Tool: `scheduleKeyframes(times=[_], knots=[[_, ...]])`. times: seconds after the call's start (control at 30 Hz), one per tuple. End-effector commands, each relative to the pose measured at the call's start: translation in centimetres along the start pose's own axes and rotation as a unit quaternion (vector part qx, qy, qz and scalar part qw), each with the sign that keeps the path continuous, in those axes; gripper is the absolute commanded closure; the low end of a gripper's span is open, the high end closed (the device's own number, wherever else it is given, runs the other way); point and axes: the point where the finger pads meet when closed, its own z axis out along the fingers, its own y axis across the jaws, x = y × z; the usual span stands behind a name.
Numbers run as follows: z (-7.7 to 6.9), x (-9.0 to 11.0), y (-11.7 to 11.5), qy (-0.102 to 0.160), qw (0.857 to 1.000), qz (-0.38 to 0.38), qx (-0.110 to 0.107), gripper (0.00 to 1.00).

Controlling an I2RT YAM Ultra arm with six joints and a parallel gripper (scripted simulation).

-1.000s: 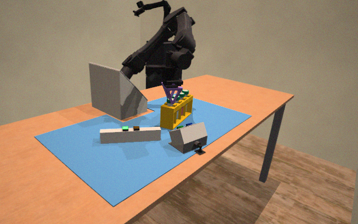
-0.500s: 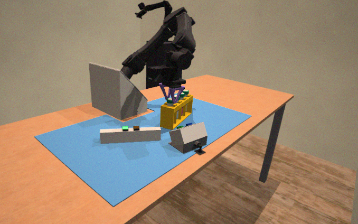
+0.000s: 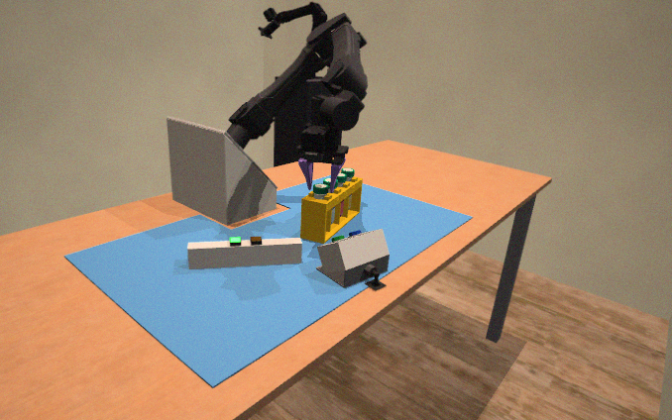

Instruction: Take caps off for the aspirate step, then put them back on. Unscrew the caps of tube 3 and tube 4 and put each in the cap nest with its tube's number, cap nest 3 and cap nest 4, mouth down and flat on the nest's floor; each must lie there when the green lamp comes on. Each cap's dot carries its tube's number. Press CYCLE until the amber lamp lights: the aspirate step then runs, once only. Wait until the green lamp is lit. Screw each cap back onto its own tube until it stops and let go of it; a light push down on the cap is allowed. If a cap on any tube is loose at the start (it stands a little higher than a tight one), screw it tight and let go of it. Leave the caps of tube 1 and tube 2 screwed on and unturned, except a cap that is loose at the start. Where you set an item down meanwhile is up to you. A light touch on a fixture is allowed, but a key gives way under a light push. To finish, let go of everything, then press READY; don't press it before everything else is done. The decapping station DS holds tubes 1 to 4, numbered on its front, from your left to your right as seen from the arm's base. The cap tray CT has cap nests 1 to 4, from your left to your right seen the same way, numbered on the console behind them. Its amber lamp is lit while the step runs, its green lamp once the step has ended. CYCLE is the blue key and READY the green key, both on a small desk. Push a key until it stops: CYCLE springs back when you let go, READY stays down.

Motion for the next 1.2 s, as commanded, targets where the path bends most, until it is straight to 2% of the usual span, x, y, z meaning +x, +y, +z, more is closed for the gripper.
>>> scheduleKeyframes(times=[0.0, 0.03, 0.07, 0.13, 0.2, 0.27, 0.3, 0.33, 0.37, 0.43, 0.47, 0.5, 0.53, 0.6, 0.63, 0.67, 0.77, 0.87, 0.9, 1.13, 1.17], knots=[[-0.37, -0.2, 0.05, -0.005, 0.993, -0.115, -0.004, 0.51], [-0.37, -0.2, 0.05, -0.005, 0.988, -0.156, -0.004, 0.51], [-0.37, -0.2, 0.05, -0.005, 0.988, -0.156, -0.004, 0.51], [-0.37, -0.2, 0.04, -0.005, 0.973, -0.231, -0.003, 0.51], [-0.37, -0.2, 0.04, -0.005, 0.973, -0.231, -0.003, 0.51], [-0.37, -0.2, 0.04, -0.005, 0.949, -0.316, -0.003, 0.51], [-0.37, -0.2, 0.04, -0.005, 0.948, -0.318, -0.003, 0.51], [-0.37, -0.2, 0.04, -0.005, 0.934, -0.357, -0.003, 0.51], [-0.37, -0.2, 0.03, -0.005, 0.934, -0.357, -0.003, 0.51], [-0.37, -0.2, 0.03, -0.006, 0.904, -0.426, -0.002, 0.51], [-0.37, -0.2, 0.03, -0.006, 0.901, -0.433, -0.002, 0.51], [-0.37, -0.2, 0.03, -0.006, 0.882, -0.471, -0.002, 0.51], [-0.37, -0.2, 0.03, -0.006, 0.882, -0.471, -0.002, 0.51], [-0.37, -0.2, 0.03, -0.006, 0.846, -0.534, -0.002, 0.51], [-0.37, -0.2, 0.03, -0.006, 0.84, -0.542, -0.002, 0.51], [-0.37, -0.2, 0.03, -0.006, 0.817, -0.576, -0.001, 0.51], [-0.37, -0.2, 0.03, -0.006, 0.817, -0.577, -0.001, 0.51], [-0.37, -0.2, 0.03, -0.006, 0.741, -0.672, -0.001, 0.51], [-0.36, -0.2, 0.03, -0.006, 0.736, -0.677, -0.001, 0.51], [-0.29, -0.2, 0.04, -0.006, 0.736, -0.677, -0.001, 0.51], [-0.29, -0.2, 0.04, -0.006, 0.736, -0.677, -0.001, 1.0]])
